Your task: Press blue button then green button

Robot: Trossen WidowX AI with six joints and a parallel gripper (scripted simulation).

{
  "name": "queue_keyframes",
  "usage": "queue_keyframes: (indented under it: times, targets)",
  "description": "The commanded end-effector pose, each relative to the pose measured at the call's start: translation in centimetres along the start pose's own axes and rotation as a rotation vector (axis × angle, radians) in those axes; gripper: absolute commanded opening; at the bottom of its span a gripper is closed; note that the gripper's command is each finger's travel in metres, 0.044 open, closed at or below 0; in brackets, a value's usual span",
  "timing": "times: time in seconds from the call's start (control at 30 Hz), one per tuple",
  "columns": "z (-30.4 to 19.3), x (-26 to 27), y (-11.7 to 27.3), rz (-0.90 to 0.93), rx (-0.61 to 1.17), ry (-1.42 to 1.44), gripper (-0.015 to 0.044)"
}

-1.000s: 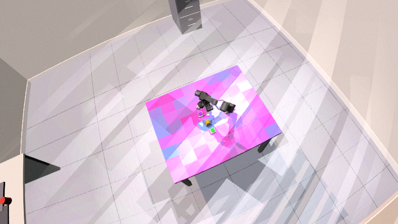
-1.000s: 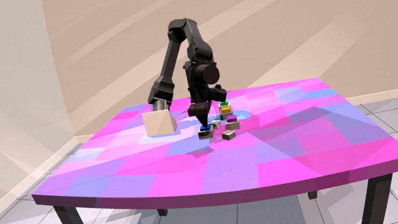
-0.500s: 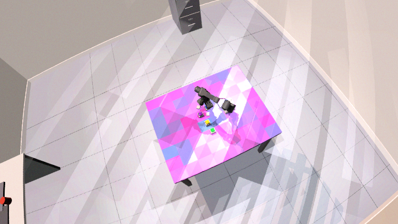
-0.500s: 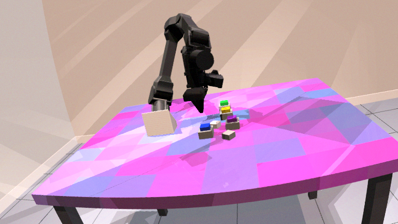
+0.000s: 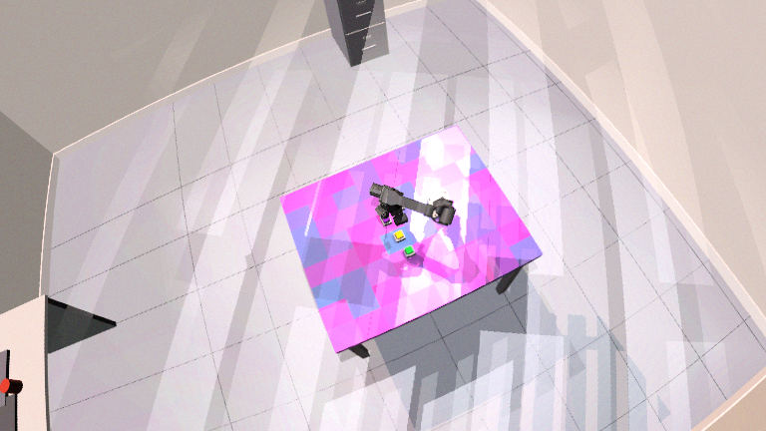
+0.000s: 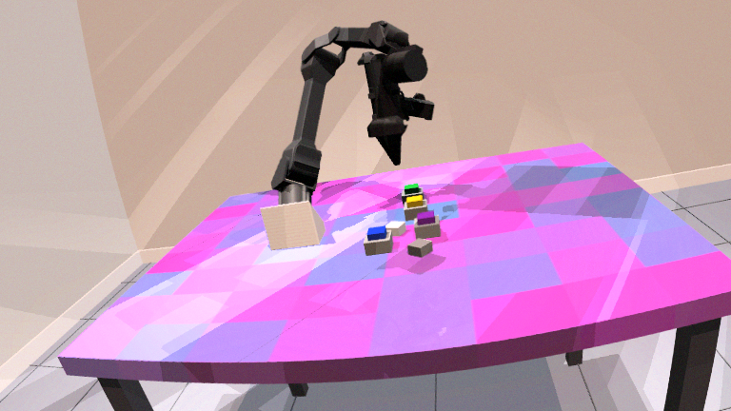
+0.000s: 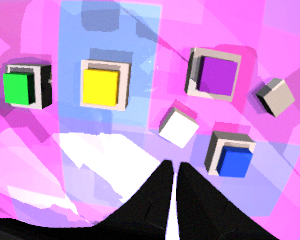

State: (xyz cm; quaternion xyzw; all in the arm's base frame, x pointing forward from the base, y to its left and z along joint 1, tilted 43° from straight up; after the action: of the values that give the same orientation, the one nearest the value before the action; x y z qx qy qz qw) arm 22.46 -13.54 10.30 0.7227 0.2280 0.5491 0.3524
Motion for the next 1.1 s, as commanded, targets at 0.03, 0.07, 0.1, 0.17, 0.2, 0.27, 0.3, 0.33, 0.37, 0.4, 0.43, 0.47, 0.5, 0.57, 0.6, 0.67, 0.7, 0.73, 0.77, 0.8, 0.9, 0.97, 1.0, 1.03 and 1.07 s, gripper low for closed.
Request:
queue_keyframes:
  times: [0.03, 0.07, 0.1, 0.17, 0.2, 0.27, 0.3, 0.33, 0.37, 0.4, 0.43, 0.47, 0.5, 0.57, 0.6, 0.67, 0.7, 0.73, 0.77, 0.8, 0.9, 0.97, 1.0, 1.03, 1.07]
  targets:
    - [-0.6, 8.9, 0.2, 0.009, -0.009, 0.013, 0.0020]
    - [-1.1, 10.7, 0.2, 0.016, -0.007, 0.015, 0.0020]
    - [-1.7, 12.5, 0.1, 0.025, -0.003, 0.017, 0.0020]
    - [-2.7, 14.9, 0.0, 0.039, 0.005, 0.021, 0.0020]
    - [-3.0, 15.4, 0.0, 0.042, 0.007, 0.022, 0.0020]
    - [-3.0, 15.4, 0.0, 0.043, 0.007, 0.022, 0.0020]
    - [-3.0, 15.4, 0.0, 0.043, 0.007, 0.022, 0.0020]
    - [-3.0, 15.4, -0.2, 0.042, 0.007, 0.022, 0.0020]
    - [-2.9, 15.5, -0.8, 0.042, 0.006, 0.022, 0.0020]
    - [-2.9, 15.5, -1.8, 0.041, 0.006, 0.022, 0.0020]
    - [-2.8, 15.6, -3.1, 0.041, 0.005, 0.022, 0.0020]
    - [-2.9, 15.6, -4.4, 0.042, 0.005, 0.022, 0.0020]
    - [-3.0, 15.7, -5.4, 0.043, 0.006, 0.023, 0.0020]
    - [-3.1, 15.7, -6.2, 0.045, 0.006, 0.023, 0.0020]
    - [-3.1, 15.7, -6.2, 0.045, 0.006, 0.023, 0.0020]
    - [-3.1, 15.7, -6.2, 0.045, 0.006, 0.023, 0.0020]
    - [-3.1, 15.7, -6.3, 0.045, 0.006, 0.023, 0.0020]
    - [-3.0, 15.8, -6.4, 0.045, 0.006, 0.023, 0.0020]
    - [-3.0, 15.8, -6.6, 0.045, 0.006, 0.023, 0.0020]
    - [-3.0, 15.8, -6.7, 0.045, 0.006, 0.023, 0.0020]
    - [-3.0, 15.8, -7.2, 0.045, 0.006, 0.023, 0.0020]
    - [-3.0, 15.8, -7.5, 0.045, 0.006, 0.023, 0.0020]
    - [-3.0, 15.8, -7.7, 0.045, 0.006, 0.023, 0.0020]
    - [-3.0, 15.8, -7.9, 0.045, 0.006, 0.023, 0.0020]
    - [-3.0, 15.8, -8.0, 0.045, 0.006, 0.023, 0.0020]
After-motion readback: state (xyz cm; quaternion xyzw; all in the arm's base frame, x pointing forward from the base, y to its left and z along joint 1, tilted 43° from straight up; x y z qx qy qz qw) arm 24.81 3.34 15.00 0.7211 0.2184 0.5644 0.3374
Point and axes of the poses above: the point midway between the two fingers, 35 mm back from their tips, its own y axis back along the fingers, its own x axis across the jaws, z = x × y, the point moved 4 cm from there along y, back along the fingers, and after that the axes turned 12 degrees about -y, right-handed, at the moved point
